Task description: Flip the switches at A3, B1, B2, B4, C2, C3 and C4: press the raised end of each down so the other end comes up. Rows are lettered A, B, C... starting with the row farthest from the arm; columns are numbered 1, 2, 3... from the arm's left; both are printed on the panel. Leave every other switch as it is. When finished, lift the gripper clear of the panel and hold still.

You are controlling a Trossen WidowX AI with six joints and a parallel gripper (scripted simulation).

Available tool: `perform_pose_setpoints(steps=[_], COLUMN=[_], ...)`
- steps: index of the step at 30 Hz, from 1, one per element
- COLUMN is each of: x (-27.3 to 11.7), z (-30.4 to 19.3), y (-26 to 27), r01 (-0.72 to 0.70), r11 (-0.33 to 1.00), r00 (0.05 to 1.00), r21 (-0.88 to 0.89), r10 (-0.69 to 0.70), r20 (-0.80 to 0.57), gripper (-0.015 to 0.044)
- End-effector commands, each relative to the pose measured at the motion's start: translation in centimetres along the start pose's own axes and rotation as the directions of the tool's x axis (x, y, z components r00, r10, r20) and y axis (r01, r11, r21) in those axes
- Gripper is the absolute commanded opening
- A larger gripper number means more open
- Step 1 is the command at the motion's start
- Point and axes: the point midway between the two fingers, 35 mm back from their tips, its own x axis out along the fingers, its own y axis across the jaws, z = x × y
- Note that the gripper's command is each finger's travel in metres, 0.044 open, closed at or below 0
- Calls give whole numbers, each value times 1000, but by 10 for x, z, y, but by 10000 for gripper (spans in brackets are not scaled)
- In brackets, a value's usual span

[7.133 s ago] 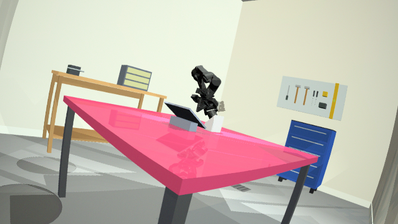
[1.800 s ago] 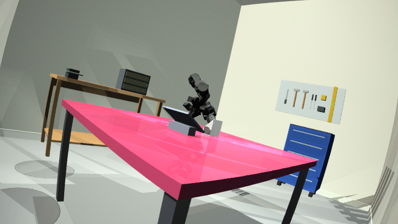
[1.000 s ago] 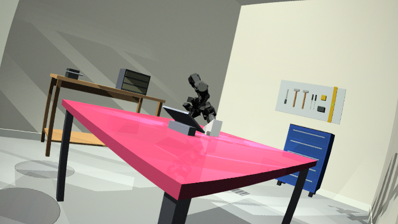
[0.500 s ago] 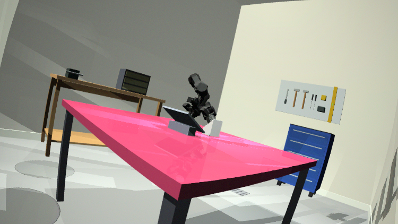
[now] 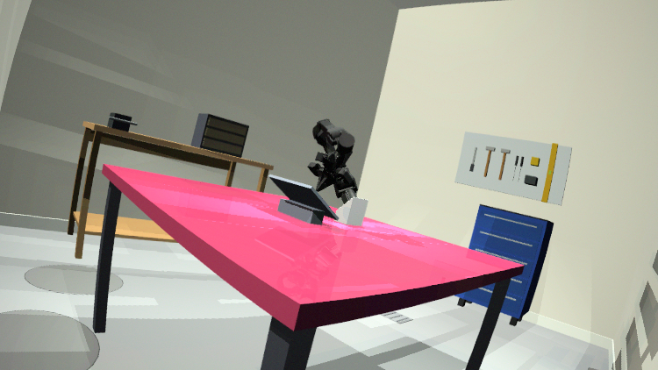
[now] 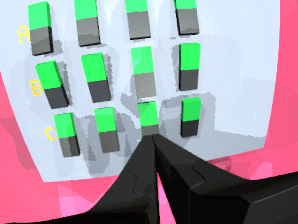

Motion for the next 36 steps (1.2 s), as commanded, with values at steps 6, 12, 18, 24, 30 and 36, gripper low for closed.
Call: perform_pose_setpoints(steps=[6,12,18,24,30,36], x=[-26,-26,-4,9,18,23], z=[-1,-1,0,0,0,1], y=[-4,-35,-34,-35,-36,-36], r01=[1,2,1,3,5,4], r11=[1000,1000,1000,1000,1000,1000], r00=[1000,1000,1000,1000,1000,1000], r21=[6,4,5,5,5,6], r10=[-1,-2,-1,-3,-5,-4], r20=[14,13,-4,-11,-11,-11], gripper=[0,0,0,0,0,0])
